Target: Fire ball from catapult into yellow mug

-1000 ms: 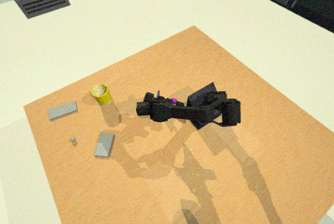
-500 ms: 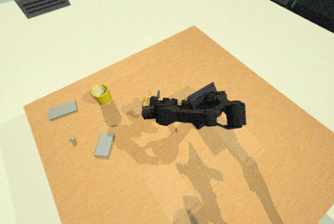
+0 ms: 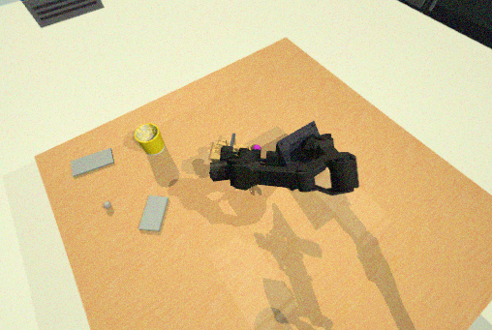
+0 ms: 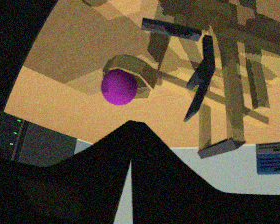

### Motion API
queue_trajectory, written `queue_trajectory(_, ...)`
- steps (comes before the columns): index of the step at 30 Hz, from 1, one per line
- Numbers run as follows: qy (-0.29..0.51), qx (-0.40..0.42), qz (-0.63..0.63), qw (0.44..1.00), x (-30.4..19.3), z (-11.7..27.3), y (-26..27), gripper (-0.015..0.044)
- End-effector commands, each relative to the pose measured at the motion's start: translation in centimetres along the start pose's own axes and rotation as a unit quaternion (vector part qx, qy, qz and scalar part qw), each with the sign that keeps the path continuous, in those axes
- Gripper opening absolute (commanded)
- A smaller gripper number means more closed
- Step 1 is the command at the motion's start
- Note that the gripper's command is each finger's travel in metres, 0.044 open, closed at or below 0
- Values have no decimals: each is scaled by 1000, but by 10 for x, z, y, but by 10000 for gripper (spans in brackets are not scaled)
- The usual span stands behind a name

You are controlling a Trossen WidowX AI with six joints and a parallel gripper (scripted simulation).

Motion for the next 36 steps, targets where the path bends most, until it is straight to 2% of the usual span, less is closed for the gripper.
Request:
queue_trajectory(1,-2,5,0,1000,7,-8,1,0)
queue_trajectory(36,-2,6,1,1000,47,-50,7,0)
Point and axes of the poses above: the point midway between the two fingers, 35 mm back from their tips, its own z axis back along the fingers, its own y axis across the jaws, x = y × z, the point moved 5 cm from there along z, back along the fingers, and after that the axes turned 2 degrees about -z, right-handed, at the moved point
